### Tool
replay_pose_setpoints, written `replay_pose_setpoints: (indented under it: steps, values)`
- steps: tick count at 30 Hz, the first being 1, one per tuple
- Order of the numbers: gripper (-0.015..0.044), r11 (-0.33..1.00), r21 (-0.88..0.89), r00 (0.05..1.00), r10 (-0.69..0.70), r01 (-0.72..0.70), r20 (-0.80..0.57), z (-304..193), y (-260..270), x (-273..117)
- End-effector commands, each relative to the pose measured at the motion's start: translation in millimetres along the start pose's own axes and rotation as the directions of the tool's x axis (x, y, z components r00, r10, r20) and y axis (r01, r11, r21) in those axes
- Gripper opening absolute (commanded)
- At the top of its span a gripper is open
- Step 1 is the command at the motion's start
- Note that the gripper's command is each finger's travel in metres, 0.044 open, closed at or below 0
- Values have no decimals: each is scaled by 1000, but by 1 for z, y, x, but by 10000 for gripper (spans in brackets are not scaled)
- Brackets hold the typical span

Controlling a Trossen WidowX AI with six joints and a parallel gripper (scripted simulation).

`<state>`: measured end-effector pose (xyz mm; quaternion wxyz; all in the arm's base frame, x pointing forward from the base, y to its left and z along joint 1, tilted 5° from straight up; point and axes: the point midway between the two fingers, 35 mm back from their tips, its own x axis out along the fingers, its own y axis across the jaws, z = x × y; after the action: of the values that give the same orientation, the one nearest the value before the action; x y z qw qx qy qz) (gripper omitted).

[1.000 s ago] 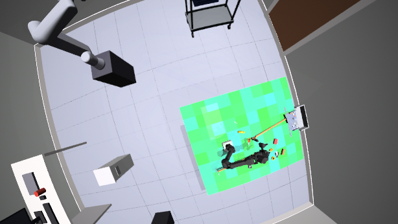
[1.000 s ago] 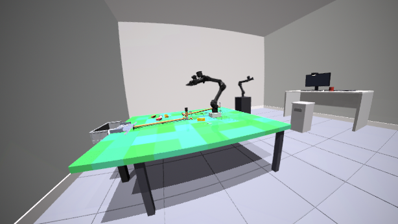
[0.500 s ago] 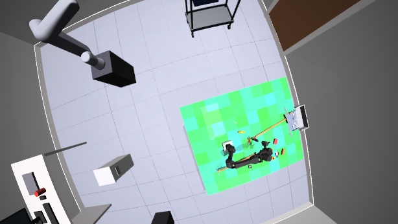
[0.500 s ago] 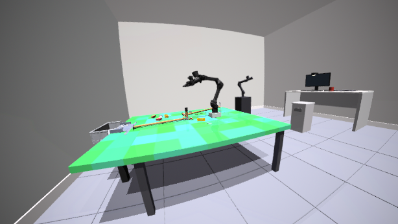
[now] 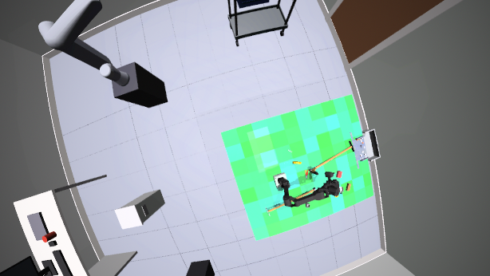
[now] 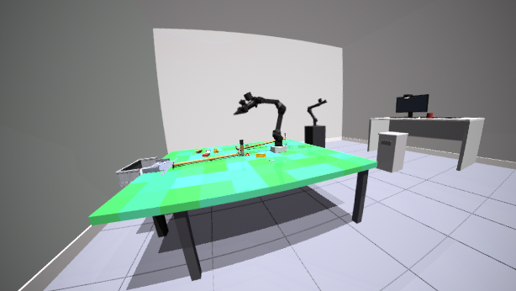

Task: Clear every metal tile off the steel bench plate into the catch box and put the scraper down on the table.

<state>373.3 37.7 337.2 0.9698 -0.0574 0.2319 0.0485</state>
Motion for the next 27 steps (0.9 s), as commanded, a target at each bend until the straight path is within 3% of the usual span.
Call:
replay_pose_setpoints:
  steps: [1, 27]
  values:
    - [440, 1000, -10, 1000, 4, -5, -23, 3, 1, 9]
    - [440, 999, -32, 979, 18, -25, -202, -8, 5, 77]
